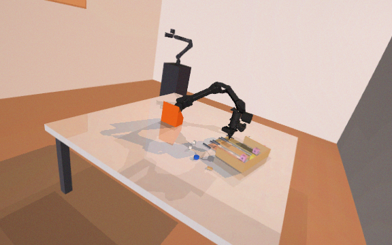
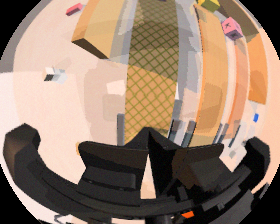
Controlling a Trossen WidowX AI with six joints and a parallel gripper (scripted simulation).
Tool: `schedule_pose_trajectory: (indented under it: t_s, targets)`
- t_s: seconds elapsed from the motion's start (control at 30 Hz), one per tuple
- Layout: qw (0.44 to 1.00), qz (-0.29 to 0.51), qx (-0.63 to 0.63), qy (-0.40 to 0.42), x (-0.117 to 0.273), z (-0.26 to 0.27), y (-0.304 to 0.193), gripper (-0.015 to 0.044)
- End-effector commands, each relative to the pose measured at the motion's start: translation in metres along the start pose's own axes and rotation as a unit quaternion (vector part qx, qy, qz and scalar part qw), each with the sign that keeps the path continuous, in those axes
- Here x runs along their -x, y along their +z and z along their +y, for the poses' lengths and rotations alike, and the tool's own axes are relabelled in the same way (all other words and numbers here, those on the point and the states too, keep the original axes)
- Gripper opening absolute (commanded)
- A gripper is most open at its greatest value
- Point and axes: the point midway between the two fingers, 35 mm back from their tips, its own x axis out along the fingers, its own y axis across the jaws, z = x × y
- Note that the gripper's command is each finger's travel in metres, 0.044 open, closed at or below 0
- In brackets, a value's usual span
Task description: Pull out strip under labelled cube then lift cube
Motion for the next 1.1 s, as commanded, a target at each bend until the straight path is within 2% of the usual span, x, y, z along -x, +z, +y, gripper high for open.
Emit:
schedule_pose_trajectory:
  t_s: [0.0,1.07]
  targets:
    - [1.0,0.002,-0.002,0.001,-0.0022,-0.0002,-0.0001,0.0]
    - [1.0,0.002,-0.002,0.001,-0.0054,0.0005,0.0021,0.0]
